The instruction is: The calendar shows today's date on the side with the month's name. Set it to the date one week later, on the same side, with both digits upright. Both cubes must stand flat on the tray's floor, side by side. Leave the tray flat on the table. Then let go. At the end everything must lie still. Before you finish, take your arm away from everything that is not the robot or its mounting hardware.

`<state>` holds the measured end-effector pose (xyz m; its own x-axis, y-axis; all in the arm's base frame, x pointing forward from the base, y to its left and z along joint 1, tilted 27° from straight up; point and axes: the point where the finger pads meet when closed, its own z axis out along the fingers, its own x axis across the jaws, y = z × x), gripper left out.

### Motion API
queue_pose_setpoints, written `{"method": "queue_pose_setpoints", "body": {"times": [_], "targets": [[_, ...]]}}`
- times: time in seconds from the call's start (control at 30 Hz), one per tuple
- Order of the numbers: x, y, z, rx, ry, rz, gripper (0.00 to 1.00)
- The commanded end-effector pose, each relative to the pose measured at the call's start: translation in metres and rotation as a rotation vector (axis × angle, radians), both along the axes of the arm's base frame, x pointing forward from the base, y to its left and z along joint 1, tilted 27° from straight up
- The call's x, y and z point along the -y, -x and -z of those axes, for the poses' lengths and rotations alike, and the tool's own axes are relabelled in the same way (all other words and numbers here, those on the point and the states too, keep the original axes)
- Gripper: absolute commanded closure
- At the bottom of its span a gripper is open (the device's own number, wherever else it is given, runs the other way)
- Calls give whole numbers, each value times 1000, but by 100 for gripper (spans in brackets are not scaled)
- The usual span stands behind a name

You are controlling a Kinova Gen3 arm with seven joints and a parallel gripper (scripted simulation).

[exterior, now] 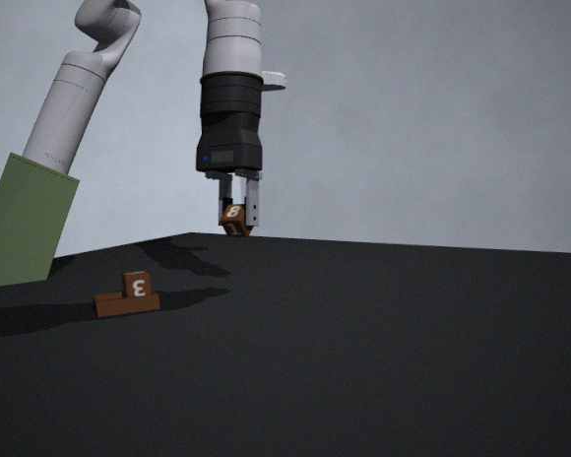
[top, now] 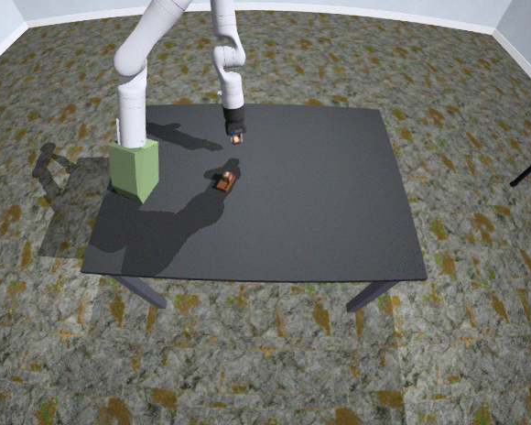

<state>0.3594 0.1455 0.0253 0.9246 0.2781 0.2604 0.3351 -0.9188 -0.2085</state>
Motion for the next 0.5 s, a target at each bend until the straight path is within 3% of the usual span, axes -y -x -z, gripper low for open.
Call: {"method": "queue_pose_setpoints", "body": {"times": [0.0, 0.2, 0.47], "targets": [[8, -3, 3, -14, -25, 15, 43], [10, -3, 3, -34, -100, -5, 43], [11, -2, 1, -45, -146, -17, 43]]}}
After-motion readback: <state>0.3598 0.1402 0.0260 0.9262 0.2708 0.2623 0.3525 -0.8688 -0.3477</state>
